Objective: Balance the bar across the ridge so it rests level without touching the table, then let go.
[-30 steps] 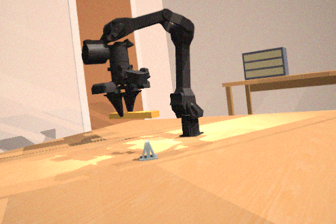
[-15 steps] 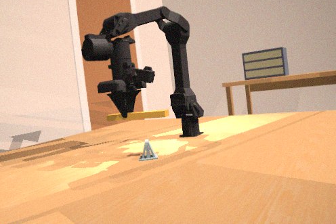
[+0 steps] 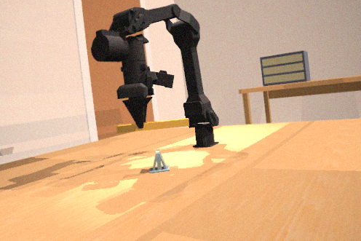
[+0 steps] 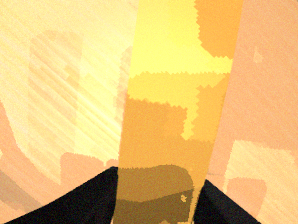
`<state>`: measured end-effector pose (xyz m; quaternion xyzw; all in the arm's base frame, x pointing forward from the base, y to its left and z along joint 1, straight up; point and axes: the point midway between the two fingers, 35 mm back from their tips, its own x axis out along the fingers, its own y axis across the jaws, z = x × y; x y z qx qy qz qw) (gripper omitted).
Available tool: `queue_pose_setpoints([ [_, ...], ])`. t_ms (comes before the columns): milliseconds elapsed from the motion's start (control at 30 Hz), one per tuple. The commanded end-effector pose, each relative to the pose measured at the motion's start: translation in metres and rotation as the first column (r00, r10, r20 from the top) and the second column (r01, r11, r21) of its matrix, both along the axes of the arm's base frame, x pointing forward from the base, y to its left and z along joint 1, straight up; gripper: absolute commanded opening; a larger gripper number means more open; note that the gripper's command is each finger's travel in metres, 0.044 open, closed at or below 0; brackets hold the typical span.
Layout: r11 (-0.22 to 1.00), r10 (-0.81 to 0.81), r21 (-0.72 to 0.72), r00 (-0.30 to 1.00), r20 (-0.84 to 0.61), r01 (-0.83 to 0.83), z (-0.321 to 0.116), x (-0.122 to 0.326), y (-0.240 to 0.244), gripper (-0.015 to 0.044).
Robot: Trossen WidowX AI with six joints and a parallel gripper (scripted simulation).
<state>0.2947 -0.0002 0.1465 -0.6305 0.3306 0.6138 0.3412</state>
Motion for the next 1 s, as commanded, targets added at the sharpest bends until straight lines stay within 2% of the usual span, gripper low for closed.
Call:
queue_pose_setpoints([
  [0, 0.998, 0.061, -0.003, 0.998, 0.003, -0.061, 0.0, 0.01, 0.01, 0.0],
  [967, 0.998, 0.069, -0.003, 0.998, 0.003, -0.069, -0.04, 0.015, 0.014, 0.0],
])
